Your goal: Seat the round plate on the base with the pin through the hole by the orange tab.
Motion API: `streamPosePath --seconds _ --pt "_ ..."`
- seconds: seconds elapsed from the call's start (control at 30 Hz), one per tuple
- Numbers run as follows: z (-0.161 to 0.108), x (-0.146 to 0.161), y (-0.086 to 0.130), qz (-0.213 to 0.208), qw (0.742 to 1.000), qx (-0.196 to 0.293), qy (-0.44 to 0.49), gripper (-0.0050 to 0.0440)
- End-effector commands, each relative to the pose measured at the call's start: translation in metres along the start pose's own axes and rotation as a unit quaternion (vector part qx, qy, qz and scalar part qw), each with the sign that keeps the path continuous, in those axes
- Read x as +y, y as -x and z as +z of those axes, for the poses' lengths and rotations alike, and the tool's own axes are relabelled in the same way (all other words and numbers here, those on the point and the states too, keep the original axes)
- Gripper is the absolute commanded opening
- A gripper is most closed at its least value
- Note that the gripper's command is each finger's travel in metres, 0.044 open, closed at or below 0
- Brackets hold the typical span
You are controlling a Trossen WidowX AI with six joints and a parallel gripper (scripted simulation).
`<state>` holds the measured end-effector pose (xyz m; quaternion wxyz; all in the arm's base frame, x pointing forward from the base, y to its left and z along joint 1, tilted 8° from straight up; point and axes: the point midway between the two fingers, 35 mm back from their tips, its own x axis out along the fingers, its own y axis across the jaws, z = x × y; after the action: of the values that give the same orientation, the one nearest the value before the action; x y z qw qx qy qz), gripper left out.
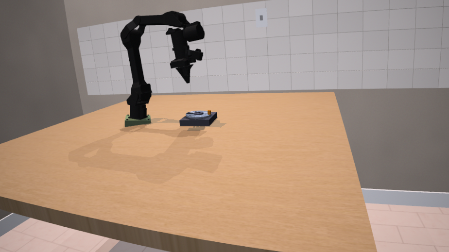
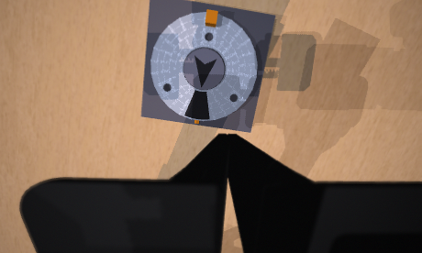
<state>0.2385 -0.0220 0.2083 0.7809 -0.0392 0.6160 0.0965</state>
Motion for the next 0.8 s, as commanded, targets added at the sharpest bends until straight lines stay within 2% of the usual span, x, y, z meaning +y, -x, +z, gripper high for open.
streamPosePath --seconds 0.0,0.1,0.77 --pt "0.0078 0.0084 0.0061 -0.008 0.996 0.036 -0.082 -0.0050" --pt "0.0091 0.0109 0.0067 -0.011 0.992 0.044 -0.115 -0.0050" --pt "0.0067 0.0113 0.0066 -0.009 0.992 0.043 -0.114 -0.0050"
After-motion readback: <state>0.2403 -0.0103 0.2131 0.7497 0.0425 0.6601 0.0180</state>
